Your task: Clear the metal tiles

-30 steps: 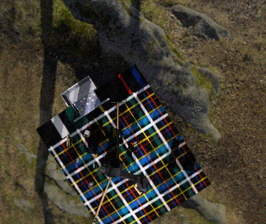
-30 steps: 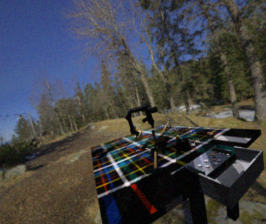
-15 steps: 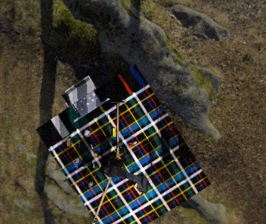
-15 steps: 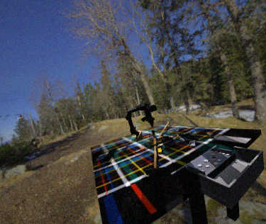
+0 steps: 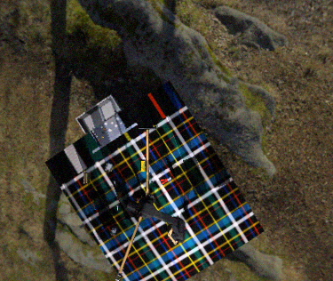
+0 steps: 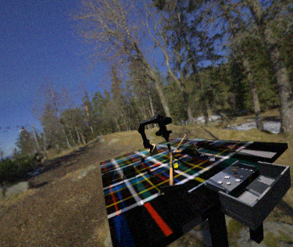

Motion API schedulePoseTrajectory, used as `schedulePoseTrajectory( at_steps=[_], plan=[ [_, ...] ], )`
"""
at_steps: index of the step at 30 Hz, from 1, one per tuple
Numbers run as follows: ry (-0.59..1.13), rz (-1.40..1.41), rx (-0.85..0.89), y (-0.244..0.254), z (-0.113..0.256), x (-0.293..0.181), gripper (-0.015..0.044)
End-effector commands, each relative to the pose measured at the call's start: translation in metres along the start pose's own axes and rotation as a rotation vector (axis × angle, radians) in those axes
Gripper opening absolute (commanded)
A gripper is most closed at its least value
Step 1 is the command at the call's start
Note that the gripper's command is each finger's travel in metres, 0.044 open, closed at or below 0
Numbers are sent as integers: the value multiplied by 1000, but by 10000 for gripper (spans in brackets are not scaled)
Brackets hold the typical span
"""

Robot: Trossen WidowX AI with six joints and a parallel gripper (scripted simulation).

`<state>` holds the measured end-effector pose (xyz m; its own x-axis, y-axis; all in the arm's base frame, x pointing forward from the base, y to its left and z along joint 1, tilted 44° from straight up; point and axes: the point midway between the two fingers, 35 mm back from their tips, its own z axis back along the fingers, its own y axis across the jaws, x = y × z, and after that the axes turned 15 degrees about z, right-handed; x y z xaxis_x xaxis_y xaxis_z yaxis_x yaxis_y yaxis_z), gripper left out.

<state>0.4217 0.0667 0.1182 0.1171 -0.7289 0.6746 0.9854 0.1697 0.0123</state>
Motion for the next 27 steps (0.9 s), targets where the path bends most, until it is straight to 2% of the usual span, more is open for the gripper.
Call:
schedulePoseTrajectory(
  at_steps=[1, 27],
  plan=[
    [-3, 58, 9, 6, -3, 9, 0],
    [-36, 530, 35, 27, -22, 55, 0]
  ],
)
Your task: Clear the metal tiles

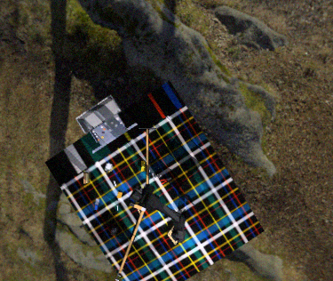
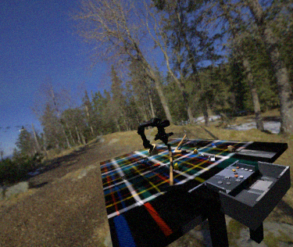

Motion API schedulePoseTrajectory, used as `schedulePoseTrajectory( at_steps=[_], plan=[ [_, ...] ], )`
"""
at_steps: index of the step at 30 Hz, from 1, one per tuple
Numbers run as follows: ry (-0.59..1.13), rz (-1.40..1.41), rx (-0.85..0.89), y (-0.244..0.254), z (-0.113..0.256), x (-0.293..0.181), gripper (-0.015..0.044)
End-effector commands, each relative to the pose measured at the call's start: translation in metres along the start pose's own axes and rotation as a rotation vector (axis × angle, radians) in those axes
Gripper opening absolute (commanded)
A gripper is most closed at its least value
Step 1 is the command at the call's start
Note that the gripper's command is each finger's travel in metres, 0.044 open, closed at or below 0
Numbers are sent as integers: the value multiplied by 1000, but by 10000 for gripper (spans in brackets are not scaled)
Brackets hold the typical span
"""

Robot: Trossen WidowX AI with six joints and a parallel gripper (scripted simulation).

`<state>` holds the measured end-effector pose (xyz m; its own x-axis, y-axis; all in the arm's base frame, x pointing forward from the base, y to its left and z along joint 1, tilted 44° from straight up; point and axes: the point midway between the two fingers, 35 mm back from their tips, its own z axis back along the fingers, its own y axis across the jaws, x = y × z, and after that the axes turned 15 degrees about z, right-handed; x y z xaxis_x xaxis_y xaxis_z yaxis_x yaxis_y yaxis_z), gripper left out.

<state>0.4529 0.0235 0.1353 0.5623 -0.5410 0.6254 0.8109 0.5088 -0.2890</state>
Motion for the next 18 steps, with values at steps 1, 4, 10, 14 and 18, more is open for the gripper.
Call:
schedulePoseTrajectory(
  at_steps=[1, 4, 10, 14, 18],
  plan=[
    [-10, 59, 1, -2, -4, 11, 0],
    [-16, 114, 1, -2, -6, 17, 0],
    [-26, 224, 0, -5, -11, 28, 0],
    [-33, 299, -2, -7, -14, 36, 0],
    [-41, 374, -6, -8, -17, 43, 0]
  ],
)
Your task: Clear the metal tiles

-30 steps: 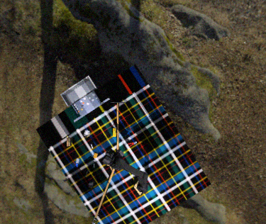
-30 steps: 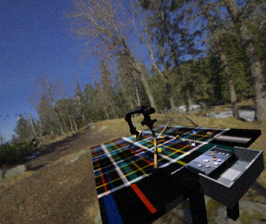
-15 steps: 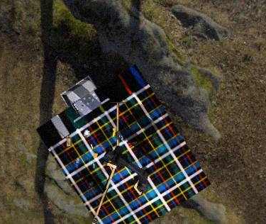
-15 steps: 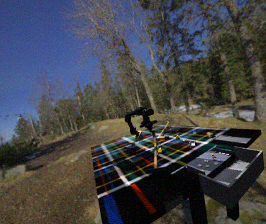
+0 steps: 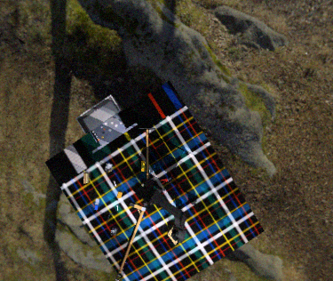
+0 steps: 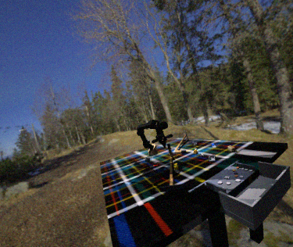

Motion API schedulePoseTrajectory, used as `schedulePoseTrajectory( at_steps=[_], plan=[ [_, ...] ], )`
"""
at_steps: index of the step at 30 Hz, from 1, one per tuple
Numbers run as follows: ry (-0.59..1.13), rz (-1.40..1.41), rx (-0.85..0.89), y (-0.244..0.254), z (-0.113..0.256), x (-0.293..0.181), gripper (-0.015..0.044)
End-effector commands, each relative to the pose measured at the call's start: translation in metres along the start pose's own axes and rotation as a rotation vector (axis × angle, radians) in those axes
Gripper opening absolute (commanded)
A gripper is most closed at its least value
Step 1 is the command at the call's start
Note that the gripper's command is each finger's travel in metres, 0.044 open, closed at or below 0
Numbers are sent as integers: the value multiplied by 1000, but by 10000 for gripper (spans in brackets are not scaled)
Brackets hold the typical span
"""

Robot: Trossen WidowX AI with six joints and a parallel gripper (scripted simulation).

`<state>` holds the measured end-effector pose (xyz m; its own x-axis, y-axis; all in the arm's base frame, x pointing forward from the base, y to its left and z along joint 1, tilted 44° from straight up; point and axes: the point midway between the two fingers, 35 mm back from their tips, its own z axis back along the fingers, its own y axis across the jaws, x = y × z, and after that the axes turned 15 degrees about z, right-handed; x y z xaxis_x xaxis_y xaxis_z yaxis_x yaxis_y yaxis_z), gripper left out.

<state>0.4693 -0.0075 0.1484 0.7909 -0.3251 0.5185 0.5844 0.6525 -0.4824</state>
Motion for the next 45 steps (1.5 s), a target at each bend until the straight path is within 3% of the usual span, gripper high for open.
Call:
schedulePoseTrajectory(
  at_steps=[1, 27, 45],
  plan=[
    [-10, 61, -6, -6, -4, 9, 0],
    [-39, 555, -55, -37, -24, 47, 0],
    [-38, 567, -55, -38, -49, 47, 0]
  ],
)
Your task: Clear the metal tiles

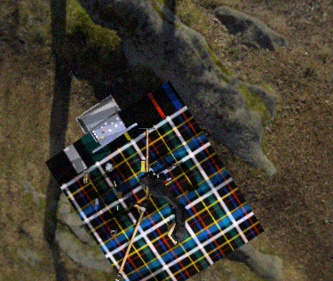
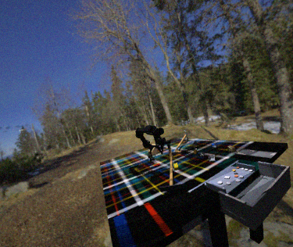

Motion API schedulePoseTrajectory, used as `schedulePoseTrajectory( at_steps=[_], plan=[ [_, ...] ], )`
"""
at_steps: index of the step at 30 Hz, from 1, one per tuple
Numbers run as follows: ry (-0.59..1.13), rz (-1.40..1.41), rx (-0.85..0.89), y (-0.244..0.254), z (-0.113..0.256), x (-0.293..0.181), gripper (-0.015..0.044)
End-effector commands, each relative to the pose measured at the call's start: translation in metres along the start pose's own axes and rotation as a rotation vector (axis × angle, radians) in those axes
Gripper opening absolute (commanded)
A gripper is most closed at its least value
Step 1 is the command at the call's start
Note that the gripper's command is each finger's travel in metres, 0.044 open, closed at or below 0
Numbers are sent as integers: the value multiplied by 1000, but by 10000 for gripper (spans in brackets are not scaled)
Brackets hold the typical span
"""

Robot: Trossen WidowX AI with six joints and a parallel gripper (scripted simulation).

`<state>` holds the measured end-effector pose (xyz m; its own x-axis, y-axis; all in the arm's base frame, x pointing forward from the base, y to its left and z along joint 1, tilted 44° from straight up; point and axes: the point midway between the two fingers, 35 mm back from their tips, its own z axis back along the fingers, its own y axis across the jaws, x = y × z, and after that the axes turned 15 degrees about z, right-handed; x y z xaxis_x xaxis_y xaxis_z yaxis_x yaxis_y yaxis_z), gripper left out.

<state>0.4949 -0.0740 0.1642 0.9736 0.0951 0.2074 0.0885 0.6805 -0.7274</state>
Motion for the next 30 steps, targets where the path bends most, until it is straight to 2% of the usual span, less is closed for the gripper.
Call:
schedulePoseTrajectory(
  at_steps=[1, 30],
  plan=[
    [13, 9, 1, 1, -12, -4, 0],
    [13, 9, 0, 3, -68, -15, 0]
  ],
)
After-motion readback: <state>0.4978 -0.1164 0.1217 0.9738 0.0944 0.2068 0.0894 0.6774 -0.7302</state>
